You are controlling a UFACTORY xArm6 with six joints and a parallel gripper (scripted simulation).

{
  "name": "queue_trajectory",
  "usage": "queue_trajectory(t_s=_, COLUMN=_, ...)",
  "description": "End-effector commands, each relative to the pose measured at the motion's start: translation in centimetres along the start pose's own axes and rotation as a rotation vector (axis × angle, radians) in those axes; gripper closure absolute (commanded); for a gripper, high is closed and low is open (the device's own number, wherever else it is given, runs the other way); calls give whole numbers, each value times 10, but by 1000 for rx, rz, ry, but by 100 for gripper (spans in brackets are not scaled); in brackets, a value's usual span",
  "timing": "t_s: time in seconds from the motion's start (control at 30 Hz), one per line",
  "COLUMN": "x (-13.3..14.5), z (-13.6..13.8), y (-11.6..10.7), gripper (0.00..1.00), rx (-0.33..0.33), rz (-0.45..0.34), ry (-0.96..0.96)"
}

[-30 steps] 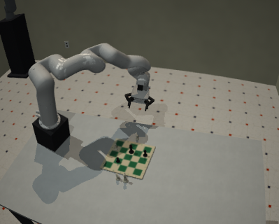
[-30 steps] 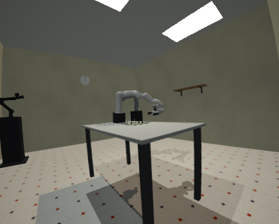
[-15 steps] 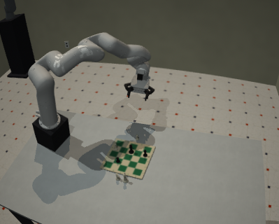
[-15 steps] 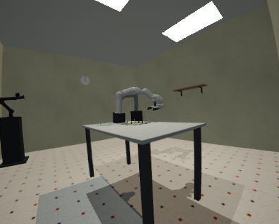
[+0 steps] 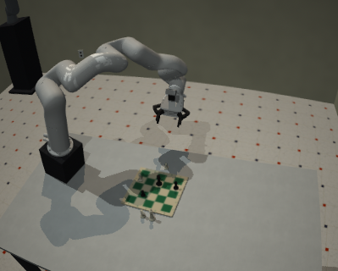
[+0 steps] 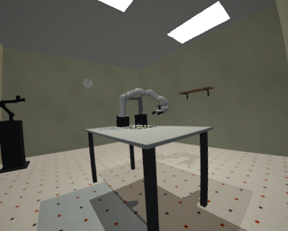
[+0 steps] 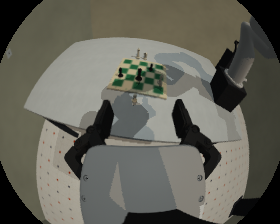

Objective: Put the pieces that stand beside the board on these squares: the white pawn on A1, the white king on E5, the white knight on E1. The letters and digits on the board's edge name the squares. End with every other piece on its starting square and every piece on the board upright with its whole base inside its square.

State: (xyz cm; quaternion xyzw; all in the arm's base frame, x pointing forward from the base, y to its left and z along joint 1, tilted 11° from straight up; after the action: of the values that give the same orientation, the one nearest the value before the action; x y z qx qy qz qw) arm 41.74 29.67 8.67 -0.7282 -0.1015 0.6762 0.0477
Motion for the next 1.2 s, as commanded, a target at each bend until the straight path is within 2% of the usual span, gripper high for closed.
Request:
queue_trajectory(t_s=0.0, x=0, z=-13, y=24, gripper=0, rx=35, rz=-176, ry=87)
queue_trajectory(t_s=0.1, x=0, z=-13, y=24, gripper=0, rx=35, rz=-176, ry=87)
queue_trajectory(t_s=0.13, x=0, z=-16, y=32, gripper=0, rx=61, rz=-236, ry=127)
queue_trajectory(t_s=0.17, x=0, z=-16, y=32, gripper=0, rx=61, rz=-236, ry=127)
queue_trajectory(t_s=0.2, x=0, z=-18, y=41, gripper=0, rx=94, rz=-300, ry=172)
queue_trajectory(t_s=0.27, x=0, z=-18, y=41, gripper=0, rx=94, rz=-300, ry=172)
queue_trajectory(t_s=0.3, x=-1, z=-20, y=50, gripper=0, rx=132, rz=-366, ry=225)
queue_trajectory(t_s=0.37, x=-1, z=-20, y=50, gripper=0, rx=132, rz=-366, ry=225)
queue_trajectory(t_s=0.4, x=-2, z=-20, y=59, gripper=0, rx=175, rz=-434, ry=284)
queue_trajectory(t_s=0.5, x=-2, z=-20, y=59, gripper=0, rx=175, rz=-434, ry=284)
queue_trajectory(t_s=0.53, x=-4, z=-21, y=67, gripper=0, rx=224, rz=-502, ry=349)
queue_trajectory(t_s=0.67, x=-4, z=-21, y=67, gripper=0, rx=224, rz=-502, ry=349)
queue_trajectory(t_s=0.7, x=-7, z=-20, y=75, gripper=0, rx=277, rz=-569, ry=420)
queue_trajectory(t_s=0.73, x=-7, z=-20, y=75, gripper=0, rx=277, rz=-569, ry=420)
queue_trajectory(t_s=0.77, x=-10, z=-20, y=83, gripper=0, rx=334, rz=-633, ry=497)
queue_trajectory(t_s=0.87, x=-10, z=-20, y=83, gripper=0, rx=334, rz=-633, ry=497)
queue_trajectory(t_s=0.9, x=-15, z=-19, y=90, gripper=0, rx=394, rz=-694, ry=577)
queue_trajectory(t_s=0.97, x=-15, z=-19, y=90, gripper=0, rx=394, rz=-694, ry=577)
queue_trajectory(t_s=1.0, x=-20, z=-18, y=98, gripper=0, rx=456, rz=-752, ry=659)
queue_trajectory(t_s=1.07, x=-20, z=-18, y=98, gripper=0, rx=456, rz=-752, ry=659)
queue_trajectory(t_s=1.1, x=-25, z=-17, y=104, gripper=0, rx=518, rz=-804, ry=743)
queue_trajectory(t_s=1.17, x=-25, z=-17, y=104, gripper=0, rx=518, rz=-804, ry=743)
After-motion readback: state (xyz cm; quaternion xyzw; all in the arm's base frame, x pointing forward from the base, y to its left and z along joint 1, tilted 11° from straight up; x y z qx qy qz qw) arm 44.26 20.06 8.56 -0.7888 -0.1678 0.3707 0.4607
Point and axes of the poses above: the point where the finger pads meet when closed, its own y axis out along the fingers, its own z axis across the jaws, x = y × z, the point moved 5 cm from there along -y, back along the fingers, and after that the axes turned 2 degrees about y, right-handed, at the moved point
